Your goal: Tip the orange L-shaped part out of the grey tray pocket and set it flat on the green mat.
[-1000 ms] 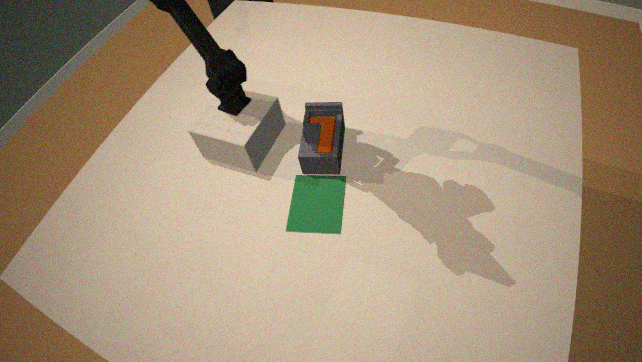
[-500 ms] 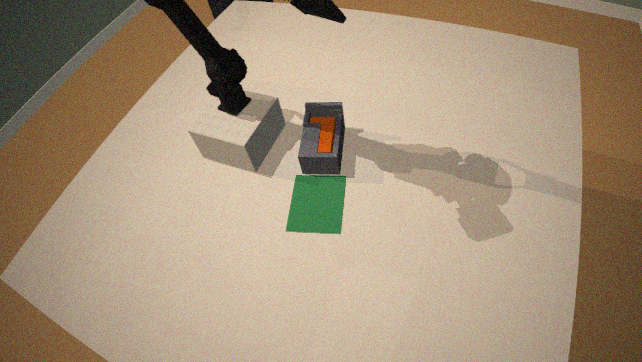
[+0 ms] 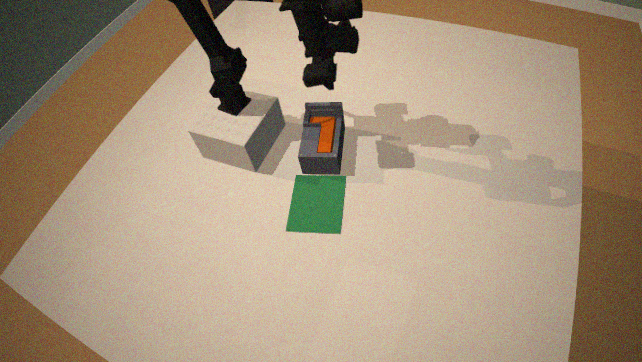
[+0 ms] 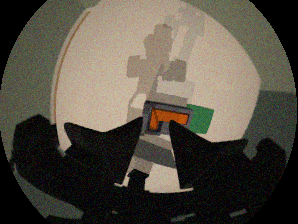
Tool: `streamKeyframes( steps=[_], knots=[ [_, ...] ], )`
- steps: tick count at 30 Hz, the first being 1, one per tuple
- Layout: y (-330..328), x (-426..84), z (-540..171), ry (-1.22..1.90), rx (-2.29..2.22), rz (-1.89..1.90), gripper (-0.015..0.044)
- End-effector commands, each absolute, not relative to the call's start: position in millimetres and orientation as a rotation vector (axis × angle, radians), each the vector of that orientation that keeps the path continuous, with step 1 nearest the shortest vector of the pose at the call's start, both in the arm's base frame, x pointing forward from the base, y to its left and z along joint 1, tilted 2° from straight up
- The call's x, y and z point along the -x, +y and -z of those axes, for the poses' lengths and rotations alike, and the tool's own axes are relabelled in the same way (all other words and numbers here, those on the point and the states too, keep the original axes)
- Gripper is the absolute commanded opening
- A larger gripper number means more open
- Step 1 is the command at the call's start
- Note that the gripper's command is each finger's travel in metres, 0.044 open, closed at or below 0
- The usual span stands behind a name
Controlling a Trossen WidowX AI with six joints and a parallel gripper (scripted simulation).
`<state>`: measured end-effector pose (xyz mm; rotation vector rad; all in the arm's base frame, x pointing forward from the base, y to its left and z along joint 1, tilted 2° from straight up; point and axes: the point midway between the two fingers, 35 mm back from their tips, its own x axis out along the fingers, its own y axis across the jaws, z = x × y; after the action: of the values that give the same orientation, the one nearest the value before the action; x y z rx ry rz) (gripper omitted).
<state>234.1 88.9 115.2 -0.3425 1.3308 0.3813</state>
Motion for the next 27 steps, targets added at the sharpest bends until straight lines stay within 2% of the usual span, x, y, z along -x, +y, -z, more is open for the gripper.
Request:
streamKeyframes(
  steps=[1, 11, 18, 27],
  knots=[
    [94, -207, -89, 1.497, 0.307, -0.342, 0.018],
    [95, -207, -87, 1.497, 0.307, -0.342, 0.018],
    [97, -210, -17, 1.498, 0.307, -0.342, 0.018],
    [97, -210, -15, 1.498, 0.307, -0.342, 0.018]
  ],
)
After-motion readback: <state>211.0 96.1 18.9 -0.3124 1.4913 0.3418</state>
